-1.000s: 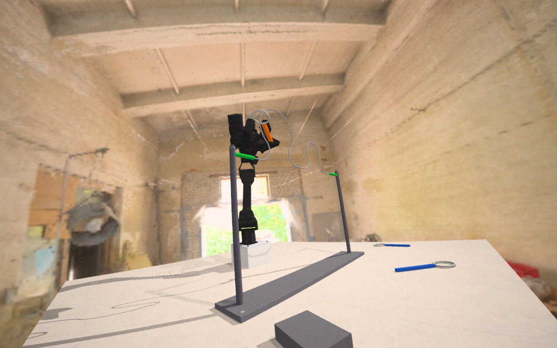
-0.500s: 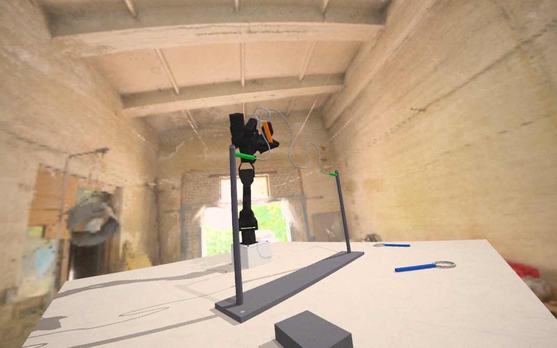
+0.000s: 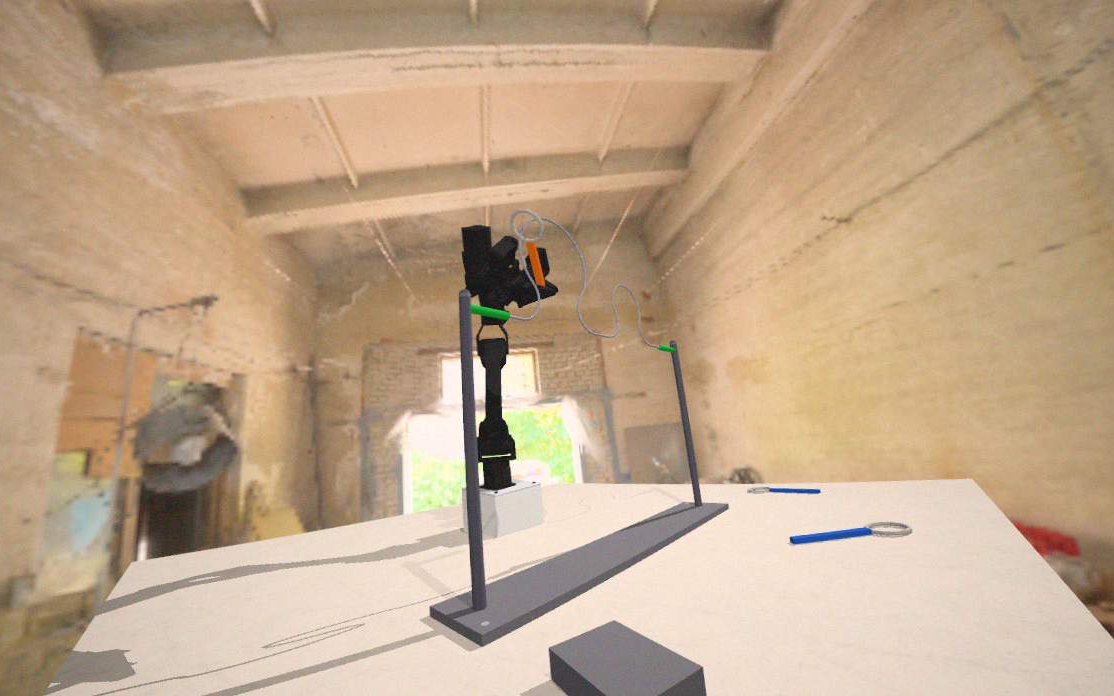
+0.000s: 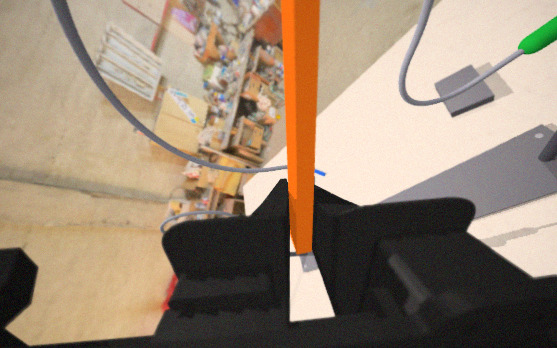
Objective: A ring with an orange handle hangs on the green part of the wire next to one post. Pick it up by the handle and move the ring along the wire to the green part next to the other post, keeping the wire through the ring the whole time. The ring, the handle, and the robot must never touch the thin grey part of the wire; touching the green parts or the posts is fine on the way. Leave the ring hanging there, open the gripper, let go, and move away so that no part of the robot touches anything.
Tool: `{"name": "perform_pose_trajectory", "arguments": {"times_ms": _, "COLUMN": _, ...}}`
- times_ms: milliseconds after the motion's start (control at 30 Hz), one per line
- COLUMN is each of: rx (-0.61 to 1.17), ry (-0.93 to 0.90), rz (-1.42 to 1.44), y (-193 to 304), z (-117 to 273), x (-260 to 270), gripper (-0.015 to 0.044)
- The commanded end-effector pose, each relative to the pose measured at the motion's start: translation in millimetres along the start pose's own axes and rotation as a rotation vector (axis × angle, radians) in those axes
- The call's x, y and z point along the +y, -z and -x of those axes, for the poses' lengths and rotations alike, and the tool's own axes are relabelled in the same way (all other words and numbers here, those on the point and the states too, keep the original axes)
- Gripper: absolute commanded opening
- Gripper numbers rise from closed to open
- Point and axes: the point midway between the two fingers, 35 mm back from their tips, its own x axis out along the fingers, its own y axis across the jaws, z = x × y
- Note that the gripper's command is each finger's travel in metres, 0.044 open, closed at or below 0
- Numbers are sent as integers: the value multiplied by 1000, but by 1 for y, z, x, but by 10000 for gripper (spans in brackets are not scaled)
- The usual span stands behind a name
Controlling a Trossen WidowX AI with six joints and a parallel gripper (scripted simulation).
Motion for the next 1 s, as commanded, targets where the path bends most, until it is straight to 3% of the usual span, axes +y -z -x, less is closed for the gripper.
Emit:
{"name": "perform_pose_trajectory", "arguments": {"times_ms": 0, "rx": -12, "ry": 17, "rz": 41, "y": -1, "z": 2, "x": 2, "gripper": -150}}
{"name": "perform_pose_trajectory", "arguments": {"times_ms": 967, "rx": -44, "ry": 145, "rz": 258, "y": -2, "z": 2, "x": -6, "gripper": -150}}
